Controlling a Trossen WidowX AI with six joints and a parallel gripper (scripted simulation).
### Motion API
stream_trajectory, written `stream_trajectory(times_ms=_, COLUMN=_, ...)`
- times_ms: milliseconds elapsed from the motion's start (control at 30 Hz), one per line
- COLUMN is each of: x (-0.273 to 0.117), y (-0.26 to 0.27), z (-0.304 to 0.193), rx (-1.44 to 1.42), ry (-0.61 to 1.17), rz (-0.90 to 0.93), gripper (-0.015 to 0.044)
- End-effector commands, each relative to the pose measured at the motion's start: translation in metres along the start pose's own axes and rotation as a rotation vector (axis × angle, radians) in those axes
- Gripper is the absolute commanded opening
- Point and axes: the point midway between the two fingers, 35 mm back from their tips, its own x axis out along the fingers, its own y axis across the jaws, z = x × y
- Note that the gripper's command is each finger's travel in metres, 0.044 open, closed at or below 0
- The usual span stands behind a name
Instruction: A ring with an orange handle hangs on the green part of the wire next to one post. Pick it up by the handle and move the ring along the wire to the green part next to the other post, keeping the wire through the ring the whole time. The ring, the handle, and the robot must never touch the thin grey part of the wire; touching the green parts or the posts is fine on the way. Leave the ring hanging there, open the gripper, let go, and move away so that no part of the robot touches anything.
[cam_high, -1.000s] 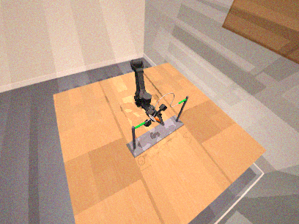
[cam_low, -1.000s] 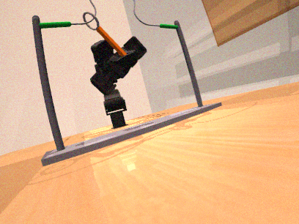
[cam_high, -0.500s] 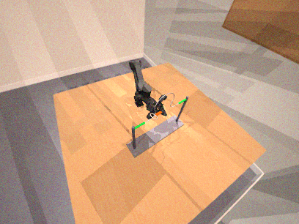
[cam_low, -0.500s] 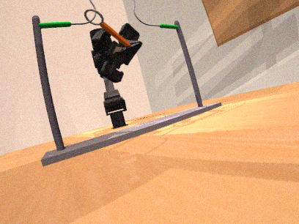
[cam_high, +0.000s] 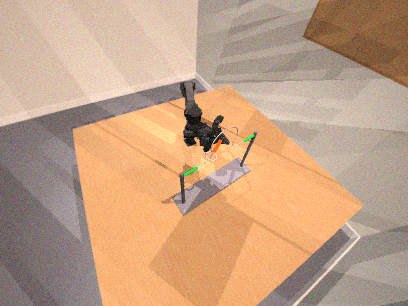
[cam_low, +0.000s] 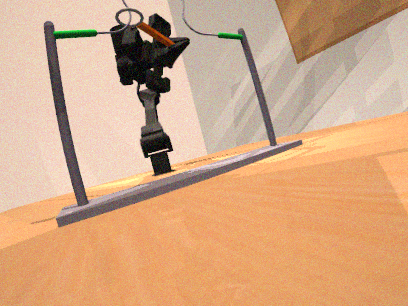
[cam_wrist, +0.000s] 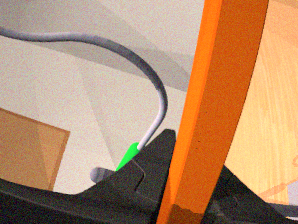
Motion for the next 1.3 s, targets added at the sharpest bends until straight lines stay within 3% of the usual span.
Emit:
stream_trajectory(times_ms=0, x=-0.003, y=0.017, z=0.0, rx=0.088, ry=0.019, rz=0.046, gripper=-0.015)
stream_trajectory(times_ms=700, x=-0.013, y=0.075, z=0.016, rx=0.4, ry=0.028, rz=0.207, gripper=-0.015)
stream_trajectory(times_ms=1267, x=-0.016, y=0.084, z=0.021, rx=0.354, ry=0.03, rz=0.172, gripper=-0.015)
